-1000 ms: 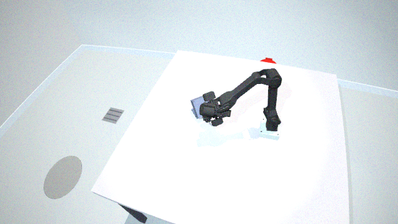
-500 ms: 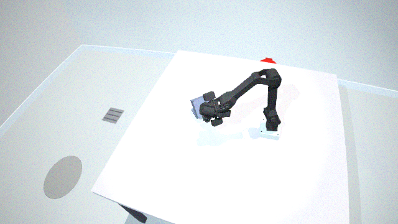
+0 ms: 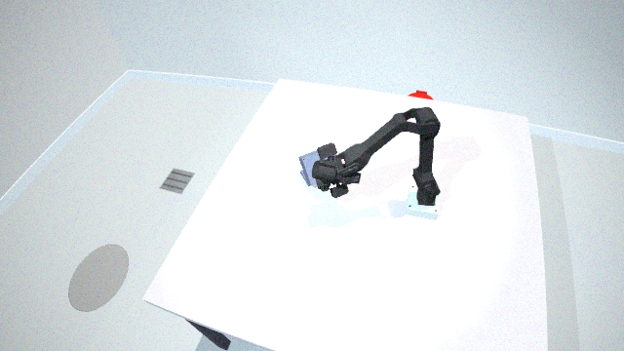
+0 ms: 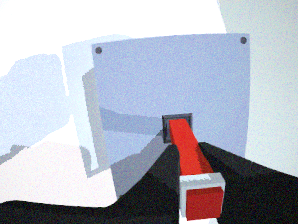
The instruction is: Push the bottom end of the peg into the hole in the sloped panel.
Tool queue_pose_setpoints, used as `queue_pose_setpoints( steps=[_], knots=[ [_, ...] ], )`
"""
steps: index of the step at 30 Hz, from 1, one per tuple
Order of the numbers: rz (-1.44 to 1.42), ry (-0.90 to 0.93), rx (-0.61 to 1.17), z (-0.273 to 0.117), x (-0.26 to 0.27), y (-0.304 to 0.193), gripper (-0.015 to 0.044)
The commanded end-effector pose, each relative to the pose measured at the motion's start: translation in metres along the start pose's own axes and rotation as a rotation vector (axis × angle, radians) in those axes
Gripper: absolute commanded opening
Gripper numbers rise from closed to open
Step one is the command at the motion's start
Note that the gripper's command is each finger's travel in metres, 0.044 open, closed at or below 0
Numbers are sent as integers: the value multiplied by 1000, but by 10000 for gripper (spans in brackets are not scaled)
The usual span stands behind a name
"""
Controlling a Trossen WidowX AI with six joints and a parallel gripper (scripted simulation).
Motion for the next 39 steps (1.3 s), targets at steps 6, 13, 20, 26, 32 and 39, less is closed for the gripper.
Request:
queue_pose_setpoints(
  steps=[6,13,20,26,32,39],
  knots=[
    [-4,3,1,7,0,-1,0],
    [-4,3,1,12,0,-1,0],
    [-4,3,1,17,0,-1,0],
    [-4,2,1,20,0,-1,0],
    [-4,2,1,22,0,-1,0],
    [0,-1,2,21,0,-1,0]
  ],
)
Point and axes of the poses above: the point midway between the two fingers, 35 mm back from their tips, its own z axis out along the fingers, its own x axis across the jaws, y = z × x, the point moved 1 cm from there along -z, back along the fingers, and after that the axes turned 6 degrees about z, right-handed, at the moved point
